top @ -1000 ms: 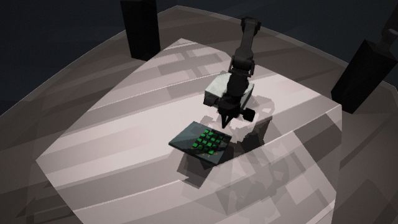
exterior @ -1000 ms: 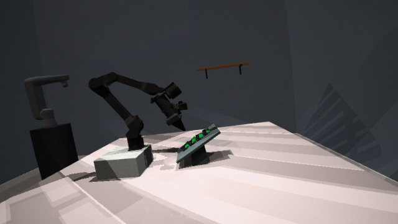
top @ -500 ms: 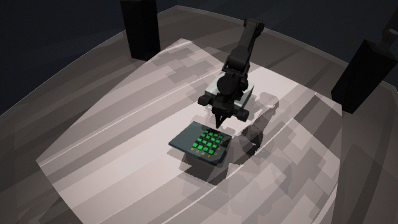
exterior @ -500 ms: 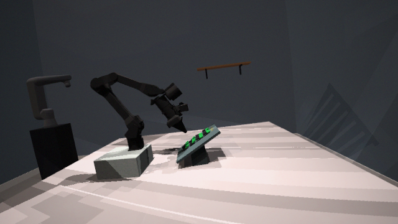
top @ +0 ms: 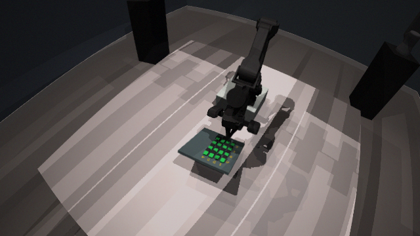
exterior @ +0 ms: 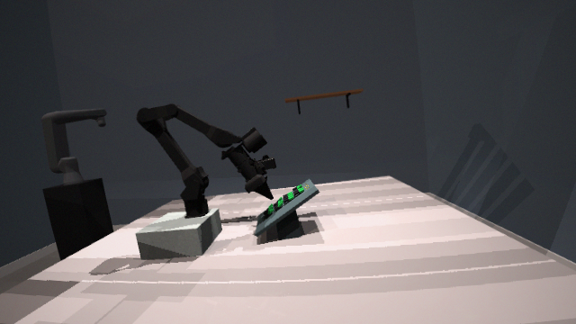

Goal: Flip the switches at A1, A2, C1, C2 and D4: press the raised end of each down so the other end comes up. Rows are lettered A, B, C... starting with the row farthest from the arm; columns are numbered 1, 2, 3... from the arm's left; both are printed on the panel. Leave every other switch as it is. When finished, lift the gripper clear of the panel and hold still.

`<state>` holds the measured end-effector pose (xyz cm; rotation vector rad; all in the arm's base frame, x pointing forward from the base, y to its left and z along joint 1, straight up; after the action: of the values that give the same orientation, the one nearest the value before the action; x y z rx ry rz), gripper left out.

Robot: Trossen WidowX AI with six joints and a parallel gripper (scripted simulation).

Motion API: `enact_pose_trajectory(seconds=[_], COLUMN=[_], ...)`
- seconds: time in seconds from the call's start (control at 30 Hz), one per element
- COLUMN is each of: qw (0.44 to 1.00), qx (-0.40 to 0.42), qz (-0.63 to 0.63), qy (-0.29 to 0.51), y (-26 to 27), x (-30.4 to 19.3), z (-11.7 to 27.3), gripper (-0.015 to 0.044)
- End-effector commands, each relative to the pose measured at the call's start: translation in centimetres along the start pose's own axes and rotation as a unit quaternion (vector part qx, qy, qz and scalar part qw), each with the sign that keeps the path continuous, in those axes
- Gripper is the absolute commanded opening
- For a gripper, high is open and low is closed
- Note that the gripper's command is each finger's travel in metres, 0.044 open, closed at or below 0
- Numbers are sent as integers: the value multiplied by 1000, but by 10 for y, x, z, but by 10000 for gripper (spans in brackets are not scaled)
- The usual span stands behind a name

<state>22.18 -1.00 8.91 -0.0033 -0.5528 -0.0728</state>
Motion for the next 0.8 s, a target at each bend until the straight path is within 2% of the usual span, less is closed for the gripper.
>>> enact_pose_trajectory(seconds=[0.0,0.77], qw=[1000,1000], qx=[2,2], qz=[3,3], qy=[2,2], y=[0,0], x=[-2,-2], z=[-5,-16], gripper=[0,0])
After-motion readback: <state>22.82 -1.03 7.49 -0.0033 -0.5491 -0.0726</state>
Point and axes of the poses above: the point midway between the two fingers, 35 mm back from their tips, its own z axis back along the fingers, its own y axis across the jaws, x = y × z, the point moved 4 cm from there along z, back along the fingers, and after that the axes turned 1 degree about -z, right-handed, at the moved point
